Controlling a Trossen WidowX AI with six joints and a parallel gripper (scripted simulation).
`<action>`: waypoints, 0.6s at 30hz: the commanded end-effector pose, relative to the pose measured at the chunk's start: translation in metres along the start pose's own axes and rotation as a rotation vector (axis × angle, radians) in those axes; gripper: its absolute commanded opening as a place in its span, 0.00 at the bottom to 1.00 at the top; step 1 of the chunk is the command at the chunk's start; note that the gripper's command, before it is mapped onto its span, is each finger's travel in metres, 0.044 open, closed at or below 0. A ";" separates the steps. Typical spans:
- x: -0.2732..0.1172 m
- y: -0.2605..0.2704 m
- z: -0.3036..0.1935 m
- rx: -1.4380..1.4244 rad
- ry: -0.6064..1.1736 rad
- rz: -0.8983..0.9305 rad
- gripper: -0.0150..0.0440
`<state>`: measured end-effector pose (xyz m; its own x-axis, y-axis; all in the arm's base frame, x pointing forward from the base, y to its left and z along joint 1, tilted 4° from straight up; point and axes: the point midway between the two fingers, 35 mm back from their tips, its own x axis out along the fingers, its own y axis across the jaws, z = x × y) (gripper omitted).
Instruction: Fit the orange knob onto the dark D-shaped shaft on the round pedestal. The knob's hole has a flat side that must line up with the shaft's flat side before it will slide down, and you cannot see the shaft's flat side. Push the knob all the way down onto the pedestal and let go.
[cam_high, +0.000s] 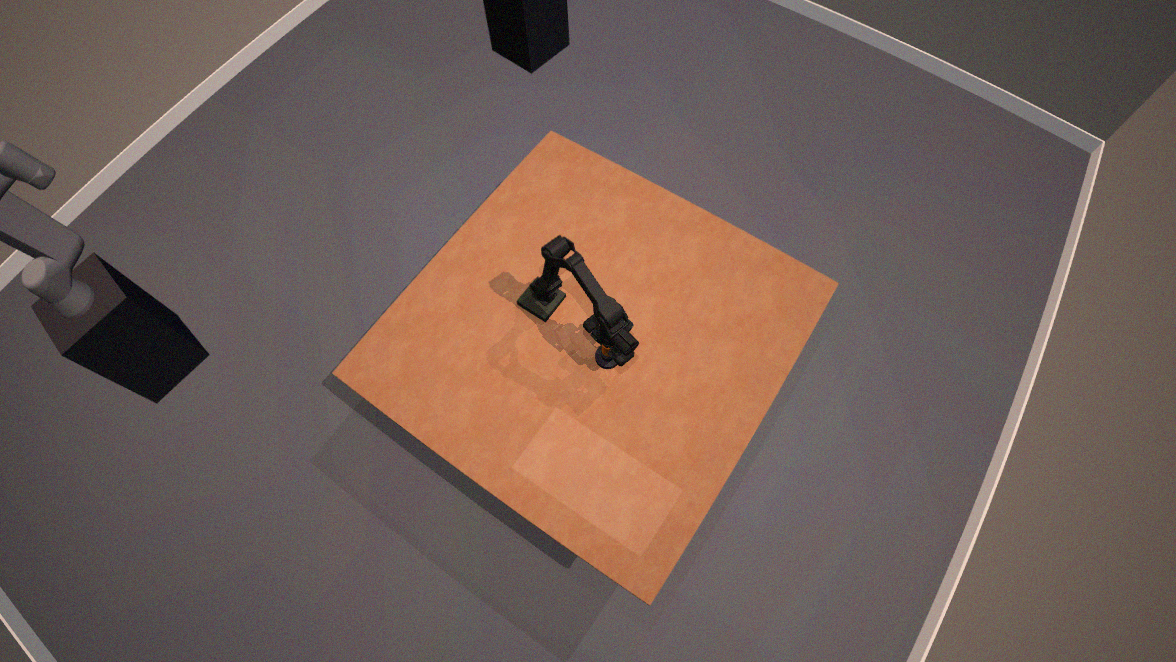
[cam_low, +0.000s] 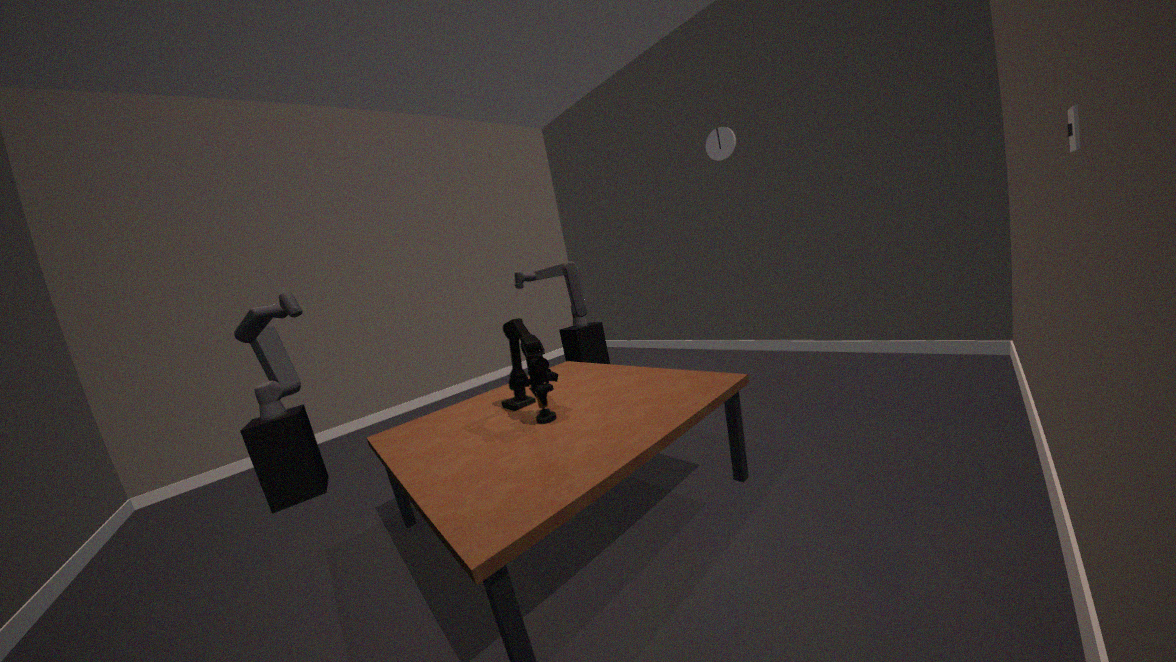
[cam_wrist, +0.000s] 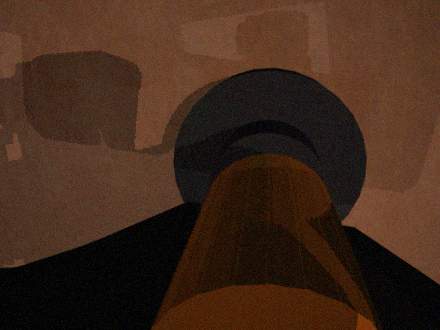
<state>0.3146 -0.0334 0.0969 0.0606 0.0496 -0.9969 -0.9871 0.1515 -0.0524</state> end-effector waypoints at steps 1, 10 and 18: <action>0.001 0.000 0.001 -0.006 -0.005 -0.001 0.25; 0.002 -0.001 0.001 -0.006 -0.005 -0.002 0.25; -0.003 -0.001 0.001 -0.006 -0.005 -0.002 0.25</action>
<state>0.3151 -0.0335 0.0969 0.0600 0.0497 -0.9970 -0.9875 0.1485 -0.0520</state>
